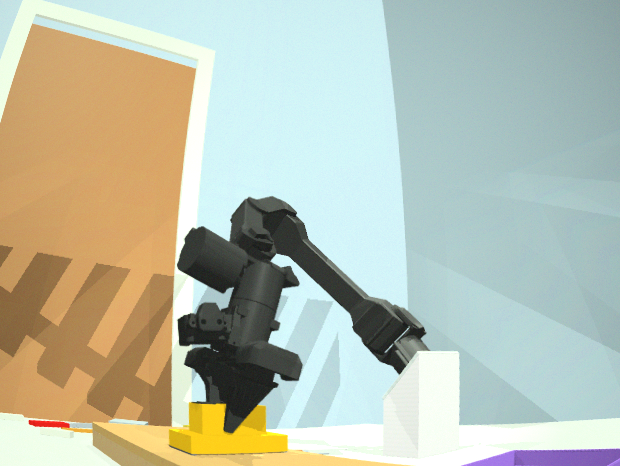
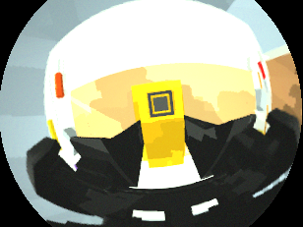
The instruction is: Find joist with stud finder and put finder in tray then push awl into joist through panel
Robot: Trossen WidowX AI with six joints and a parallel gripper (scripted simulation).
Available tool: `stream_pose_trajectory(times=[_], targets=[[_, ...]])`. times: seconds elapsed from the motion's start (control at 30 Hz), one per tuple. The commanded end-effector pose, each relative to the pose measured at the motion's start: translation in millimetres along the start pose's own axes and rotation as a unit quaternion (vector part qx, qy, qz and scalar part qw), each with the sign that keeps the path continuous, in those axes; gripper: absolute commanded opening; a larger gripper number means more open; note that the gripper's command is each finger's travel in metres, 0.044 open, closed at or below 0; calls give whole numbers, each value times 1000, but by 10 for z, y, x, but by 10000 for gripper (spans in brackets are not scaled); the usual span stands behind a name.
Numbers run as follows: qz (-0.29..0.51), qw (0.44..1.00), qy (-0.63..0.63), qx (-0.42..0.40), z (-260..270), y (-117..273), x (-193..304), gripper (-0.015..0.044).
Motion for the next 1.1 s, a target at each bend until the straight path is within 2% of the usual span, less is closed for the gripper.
stream_pose_trajectory(times=[0.0,1.07], targets=[[1,1000,1,-3,97,2,-8,0],[0,1000,0,-4,653,12,-96,0]])
Point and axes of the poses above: the point midway between the two fingers, 35 mm back from their tips, its own y axis back along the fingers, its own z axis across the jaws, x = y × z, the point moved 10 cm from there along y, back along the fingers, and after that the axes turned 9 degrees about y, right-handed, at the moved point
